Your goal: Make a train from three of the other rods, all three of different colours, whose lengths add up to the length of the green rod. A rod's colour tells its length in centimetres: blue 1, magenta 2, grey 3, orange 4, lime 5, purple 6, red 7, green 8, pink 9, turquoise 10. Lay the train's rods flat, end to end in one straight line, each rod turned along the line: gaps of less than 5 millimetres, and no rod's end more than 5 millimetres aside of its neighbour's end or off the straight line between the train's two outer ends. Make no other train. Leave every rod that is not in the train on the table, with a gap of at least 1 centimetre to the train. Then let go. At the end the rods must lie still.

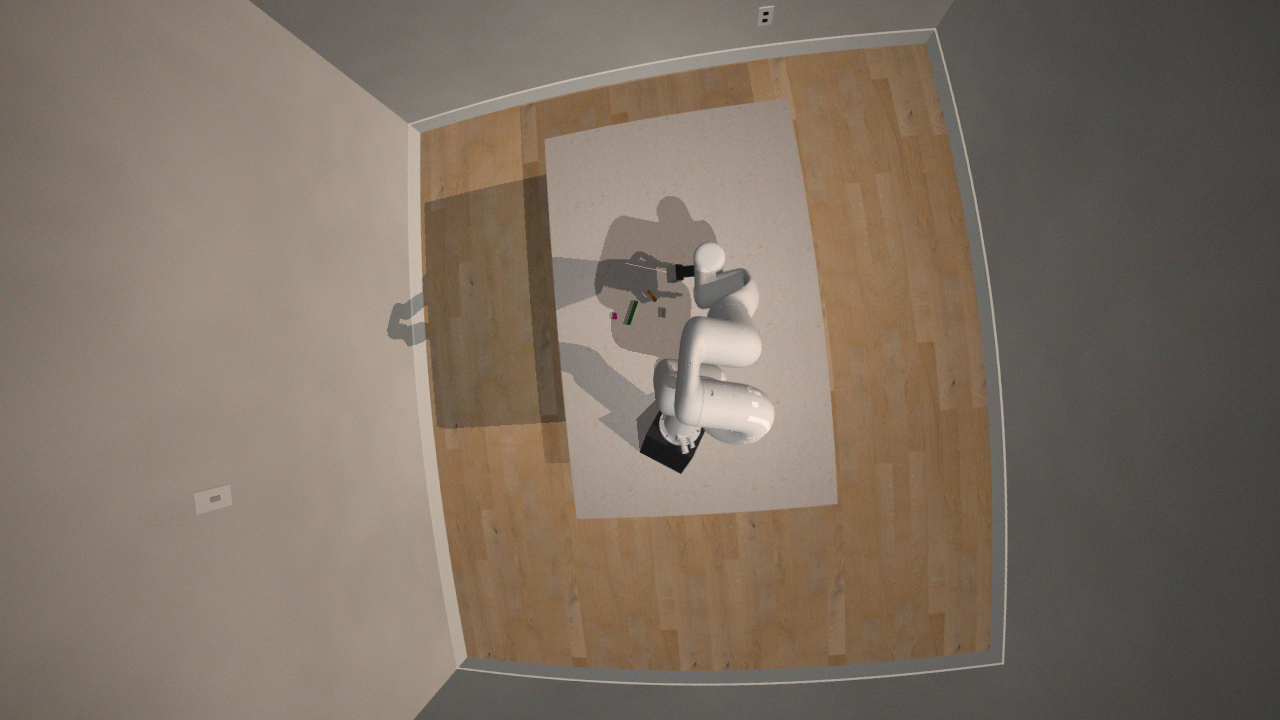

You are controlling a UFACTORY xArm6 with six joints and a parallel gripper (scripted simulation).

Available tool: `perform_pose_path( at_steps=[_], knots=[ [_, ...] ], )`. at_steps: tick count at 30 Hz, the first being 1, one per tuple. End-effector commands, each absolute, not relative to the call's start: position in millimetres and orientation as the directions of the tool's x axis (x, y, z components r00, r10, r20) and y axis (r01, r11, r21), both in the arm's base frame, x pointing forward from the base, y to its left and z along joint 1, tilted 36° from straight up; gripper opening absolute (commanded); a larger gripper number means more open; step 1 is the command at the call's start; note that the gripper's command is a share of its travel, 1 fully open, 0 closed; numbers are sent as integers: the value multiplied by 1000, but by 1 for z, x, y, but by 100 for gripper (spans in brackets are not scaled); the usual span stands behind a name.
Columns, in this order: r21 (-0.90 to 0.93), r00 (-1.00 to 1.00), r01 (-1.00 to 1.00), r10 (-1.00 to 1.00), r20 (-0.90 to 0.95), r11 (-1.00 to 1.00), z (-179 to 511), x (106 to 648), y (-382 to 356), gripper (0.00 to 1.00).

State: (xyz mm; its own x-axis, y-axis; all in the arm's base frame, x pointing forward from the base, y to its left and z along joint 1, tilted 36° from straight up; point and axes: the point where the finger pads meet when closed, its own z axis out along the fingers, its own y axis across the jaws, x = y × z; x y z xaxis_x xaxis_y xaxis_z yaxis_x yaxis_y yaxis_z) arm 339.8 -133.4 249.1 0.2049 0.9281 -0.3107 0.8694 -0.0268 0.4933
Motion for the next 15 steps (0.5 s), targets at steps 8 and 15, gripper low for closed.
perform_pose_path(
  at_steps=[8, 15],
  knots=[
    [462, 122, 885, 927, -354, 61, 248, 341, -129, 100],
    [363, -92, 891, 890, -447, 274, 243, 343, -120, 100]
  ],
)
